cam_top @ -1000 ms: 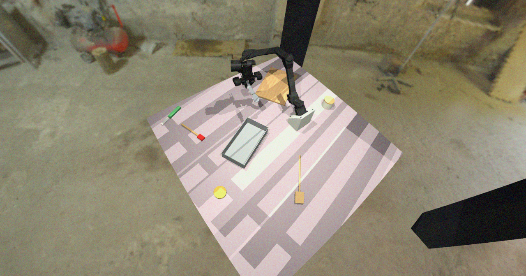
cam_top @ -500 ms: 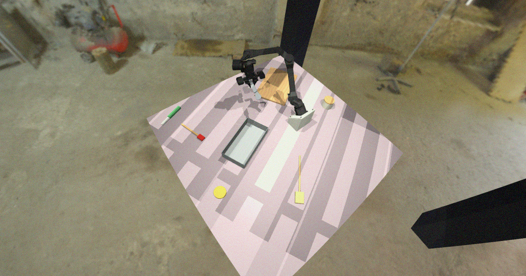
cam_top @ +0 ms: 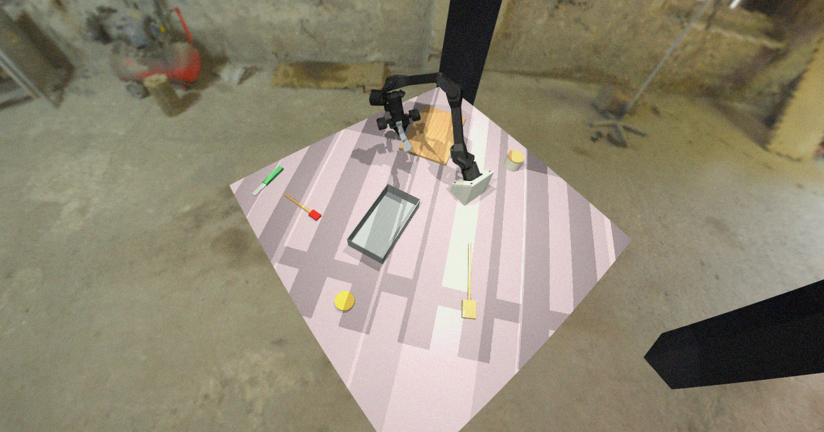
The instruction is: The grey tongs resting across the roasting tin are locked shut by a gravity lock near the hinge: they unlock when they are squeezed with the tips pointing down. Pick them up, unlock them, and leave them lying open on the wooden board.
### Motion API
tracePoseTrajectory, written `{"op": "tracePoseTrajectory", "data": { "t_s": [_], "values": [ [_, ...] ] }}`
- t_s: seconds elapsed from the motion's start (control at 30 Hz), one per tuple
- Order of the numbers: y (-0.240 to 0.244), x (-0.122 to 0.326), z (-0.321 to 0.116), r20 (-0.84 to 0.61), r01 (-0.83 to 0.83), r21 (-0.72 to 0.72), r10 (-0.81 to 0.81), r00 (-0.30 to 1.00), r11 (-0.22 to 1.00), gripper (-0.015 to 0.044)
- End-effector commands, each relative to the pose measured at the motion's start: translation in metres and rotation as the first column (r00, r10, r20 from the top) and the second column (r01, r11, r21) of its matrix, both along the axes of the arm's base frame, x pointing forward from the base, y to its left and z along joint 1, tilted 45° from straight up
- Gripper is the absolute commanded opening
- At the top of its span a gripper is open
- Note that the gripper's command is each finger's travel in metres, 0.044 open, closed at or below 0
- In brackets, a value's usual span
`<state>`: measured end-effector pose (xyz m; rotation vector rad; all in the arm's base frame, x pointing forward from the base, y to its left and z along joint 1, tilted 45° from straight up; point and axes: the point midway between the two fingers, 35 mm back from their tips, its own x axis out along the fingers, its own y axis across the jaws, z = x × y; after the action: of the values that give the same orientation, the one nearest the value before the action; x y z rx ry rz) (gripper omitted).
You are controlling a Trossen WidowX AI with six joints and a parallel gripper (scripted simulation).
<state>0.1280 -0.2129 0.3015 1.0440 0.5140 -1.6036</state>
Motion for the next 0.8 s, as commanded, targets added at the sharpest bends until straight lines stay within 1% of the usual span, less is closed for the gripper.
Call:
{"op": "tracePoseTrajectory", "data": {
  "t_s": [0.0,0.77],
  "values": [
    [-0.002,-0.01,-0.001,0.016,0.012,0.018,-0.012,1.0,1.0,-0.015],
    [-0.016,-0.069,-0.004,0.125,0.127,0.101,-0.139,0.982,0.987,-0.015]
  ]
}}
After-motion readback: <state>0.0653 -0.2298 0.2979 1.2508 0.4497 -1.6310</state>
